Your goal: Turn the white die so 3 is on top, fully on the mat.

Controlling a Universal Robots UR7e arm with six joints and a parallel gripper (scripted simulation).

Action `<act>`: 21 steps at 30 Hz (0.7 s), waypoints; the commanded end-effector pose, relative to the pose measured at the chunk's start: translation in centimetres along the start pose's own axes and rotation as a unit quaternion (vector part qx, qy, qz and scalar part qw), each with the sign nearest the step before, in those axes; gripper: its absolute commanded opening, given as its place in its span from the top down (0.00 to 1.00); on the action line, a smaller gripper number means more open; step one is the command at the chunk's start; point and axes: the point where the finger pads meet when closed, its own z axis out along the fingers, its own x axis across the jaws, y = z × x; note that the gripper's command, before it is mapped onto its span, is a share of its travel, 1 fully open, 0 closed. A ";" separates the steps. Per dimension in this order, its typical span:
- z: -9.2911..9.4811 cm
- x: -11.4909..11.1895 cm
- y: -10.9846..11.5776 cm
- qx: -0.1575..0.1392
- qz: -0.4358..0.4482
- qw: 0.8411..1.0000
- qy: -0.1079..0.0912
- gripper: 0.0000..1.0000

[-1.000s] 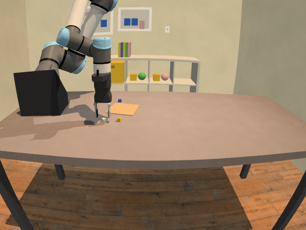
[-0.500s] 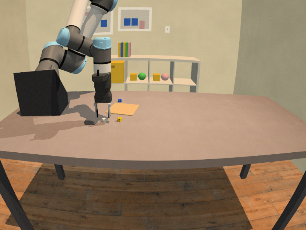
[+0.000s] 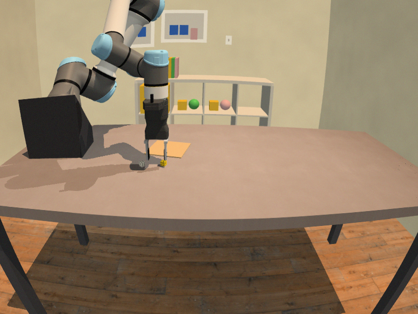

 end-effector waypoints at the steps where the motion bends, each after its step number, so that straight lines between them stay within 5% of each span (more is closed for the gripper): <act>1: 0.0 -1.2 0.0 0.000 0.001 1.000 0.001 0.00; 21: 0.0 -1.9 0.1 0.000 0.001 1.000 0.001 0.00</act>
